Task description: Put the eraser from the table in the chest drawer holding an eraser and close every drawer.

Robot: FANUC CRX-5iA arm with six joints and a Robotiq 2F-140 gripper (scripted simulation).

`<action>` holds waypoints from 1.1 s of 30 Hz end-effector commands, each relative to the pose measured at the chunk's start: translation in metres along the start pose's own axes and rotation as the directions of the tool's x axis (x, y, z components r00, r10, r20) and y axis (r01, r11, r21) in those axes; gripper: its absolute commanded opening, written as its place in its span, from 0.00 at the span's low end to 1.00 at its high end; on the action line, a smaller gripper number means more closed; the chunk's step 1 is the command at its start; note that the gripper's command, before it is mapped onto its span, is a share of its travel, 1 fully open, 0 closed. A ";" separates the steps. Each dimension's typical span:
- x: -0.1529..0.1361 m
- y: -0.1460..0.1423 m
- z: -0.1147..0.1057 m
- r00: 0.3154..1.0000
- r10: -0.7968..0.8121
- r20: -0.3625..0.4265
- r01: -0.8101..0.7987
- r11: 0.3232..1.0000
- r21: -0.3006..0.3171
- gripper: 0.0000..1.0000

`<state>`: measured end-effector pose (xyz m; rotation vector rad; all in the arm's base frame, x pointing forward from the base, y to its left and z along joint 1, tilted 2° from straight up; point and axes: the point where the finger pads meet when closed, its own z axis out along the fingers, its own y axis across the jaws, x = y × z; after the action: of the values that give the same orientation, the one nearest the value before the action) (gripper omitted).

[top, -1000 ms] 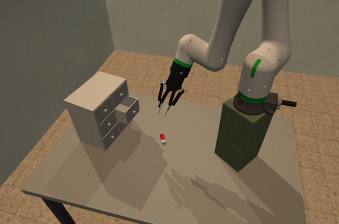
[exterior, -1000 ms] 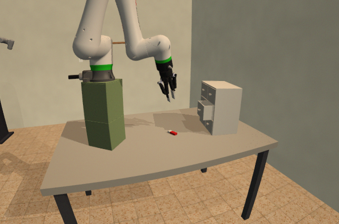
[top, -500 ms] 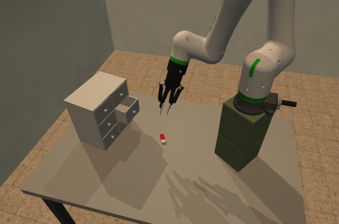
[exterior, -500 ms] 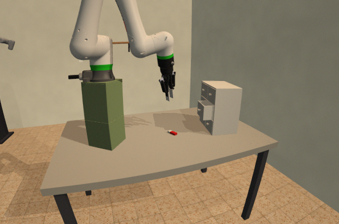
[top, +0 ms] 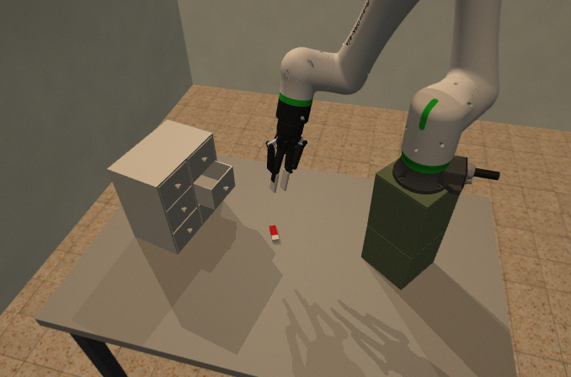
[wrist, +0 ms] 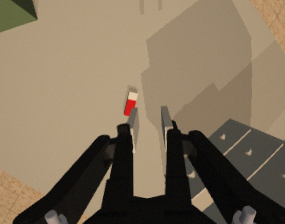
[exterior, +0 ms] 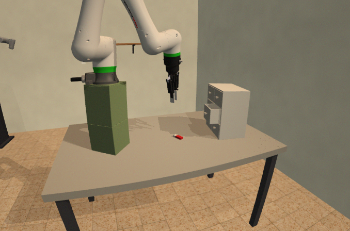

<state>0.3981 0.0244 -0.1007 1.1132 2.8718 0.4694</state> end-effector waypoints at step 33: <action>0.017 -0.006 -0.019 0.871 -0.488 -0.060 0.488 0.843 0.228 0.20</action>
<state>0.3797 0.0261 -0.0836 0.3690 3.1011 0.1107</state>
